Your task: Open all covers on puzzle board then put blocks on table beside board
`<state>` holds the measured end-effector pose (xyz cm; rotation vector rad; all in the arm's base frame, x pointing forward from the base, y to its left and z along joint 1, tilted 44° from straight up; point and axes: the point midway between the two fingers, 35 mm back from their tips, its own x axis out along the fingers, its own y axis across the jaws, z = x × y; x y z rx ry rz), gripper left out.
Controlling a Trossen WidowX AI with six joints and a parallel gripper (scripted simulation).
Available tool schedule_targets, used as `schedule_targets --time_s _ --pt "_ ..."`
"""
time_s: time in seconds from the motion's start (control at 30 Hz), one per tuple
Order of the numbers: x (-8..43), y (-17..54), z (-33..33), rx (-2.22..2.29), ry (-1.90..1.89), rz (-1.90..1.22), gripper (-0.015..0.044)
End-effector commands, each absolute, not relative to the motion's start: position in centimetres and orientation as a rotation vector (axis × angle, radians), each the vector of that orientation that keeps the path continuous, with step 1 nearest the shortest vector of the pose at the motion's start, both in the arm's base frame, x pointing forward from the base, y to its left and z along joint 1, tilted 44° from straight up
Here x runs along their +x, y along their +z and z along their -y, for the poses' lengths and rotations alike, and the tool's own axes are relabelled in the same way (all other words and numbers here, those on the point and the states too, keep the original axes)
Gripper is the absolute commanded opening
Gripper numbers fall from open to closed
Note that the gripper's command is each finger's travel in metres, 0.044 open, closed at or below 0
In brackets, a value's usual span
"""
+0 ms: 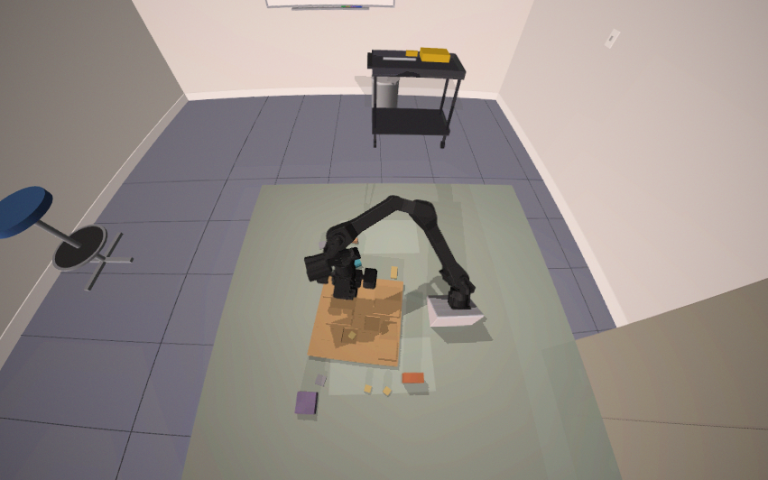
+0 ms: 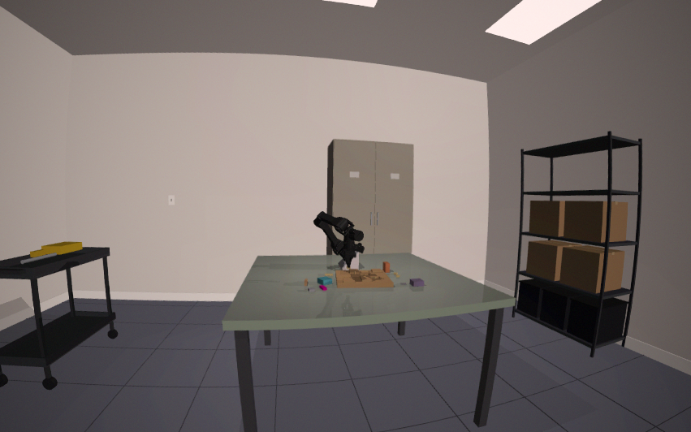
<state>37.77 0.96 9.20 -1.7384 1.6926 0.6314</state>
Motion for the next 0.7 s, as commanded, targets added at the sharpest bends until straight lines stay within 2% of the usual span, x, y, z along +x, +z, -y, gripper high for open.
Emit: schedule_targets --time_s 0.0,0.23,0.67 --pt "37.7 9.8 -1.6 -1.733 0.632 -1.692 0.008" --pt "37.5 10.9 -2.6 -1.733 0.632 -1.692 0.008" --pt "35.1 13.9 0.3 -1.732 0.636 -1.692 0.008"
